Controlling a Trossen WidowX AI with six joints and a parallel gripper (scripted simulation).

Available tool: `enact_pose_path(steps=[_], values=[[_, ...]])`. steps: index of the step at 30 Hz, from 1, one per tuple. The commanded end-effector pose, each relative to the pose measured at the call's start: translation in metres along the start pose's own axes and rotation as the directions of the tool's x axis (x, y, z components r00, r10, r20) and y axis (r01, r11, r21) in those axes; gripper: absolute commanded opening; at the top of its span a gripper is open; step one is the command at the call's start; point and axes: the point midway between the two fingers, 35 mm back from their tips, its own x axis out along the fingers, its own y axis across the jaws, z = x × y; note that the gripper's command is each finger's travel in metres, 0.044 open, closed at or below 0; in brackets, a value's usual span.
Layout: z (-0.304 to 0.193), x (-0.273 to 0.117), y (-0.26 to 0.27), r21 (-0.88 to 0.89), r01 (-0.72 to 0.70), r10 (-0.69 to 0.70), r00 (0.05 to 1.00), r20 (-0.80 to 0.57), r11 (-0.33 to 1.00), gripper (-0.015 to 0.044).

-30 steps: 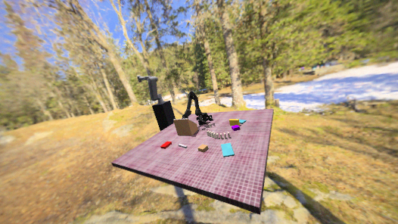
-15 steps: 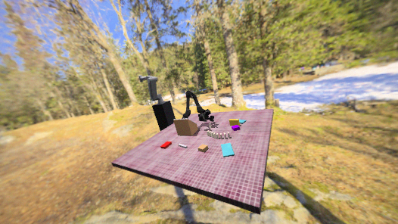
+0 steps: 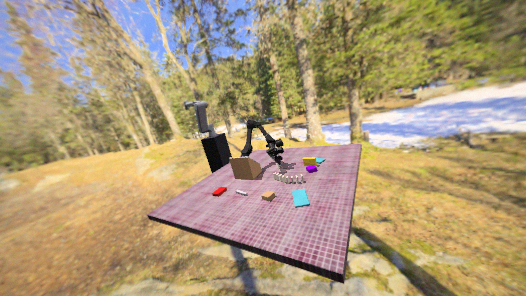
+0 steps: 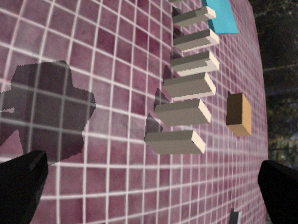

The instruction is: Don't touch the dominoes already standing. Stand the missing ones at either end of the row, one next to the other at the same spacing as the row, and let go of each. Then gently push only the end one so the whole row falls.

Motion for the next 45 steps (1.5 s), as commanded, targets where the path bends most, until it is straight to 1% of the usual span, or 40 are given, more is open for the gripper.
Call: enact_pose_path(steps=[1, 4, 5, 7, 10, 13, 32, 40, 45], values=[[-0.007, -0.019, -0.006, -0.420, -0.531, 0.427, 0.845, -0.322, 0.736, 0.0440], [-0.008, -0.029, -0.003, -0.472, -0.623, 0.518, 0.781, -0.349, 0.624, 0.0440], [-0.007, -0.035, -0.001, -0.473, -0.664, 0.563, 0.746, -0.356, 0.579, 0.0440], [-0.005, -0.042, 0.001, -0.510, -0.700, 0.616, 0.701, -0.360, 0.499, 0.0440], [-0.002, -0.054, 0.003, -0.565, -0.732, 0.690, 0.632, -0.353, 0.381, 0.0440], [0.003, -0.063, 0.004, -0.632, -0.724, 0.743, 0.578, -0.338, 0.276, 0.0440], [0.003, -0.063, 0.005, -0.638, -0.723, 0.749, 0.571, -0.335, 0.266, 0.0440], [-0.017, -0.029, 0.050, -0.637, -0.724, 0.751, 0.570, -0.335, 0.265, 0.0440], [-0.019, -0.027, 0.054, -0.637, -0.724, 0.751, 0.569, -0.334, 0.265, 0.0440]])
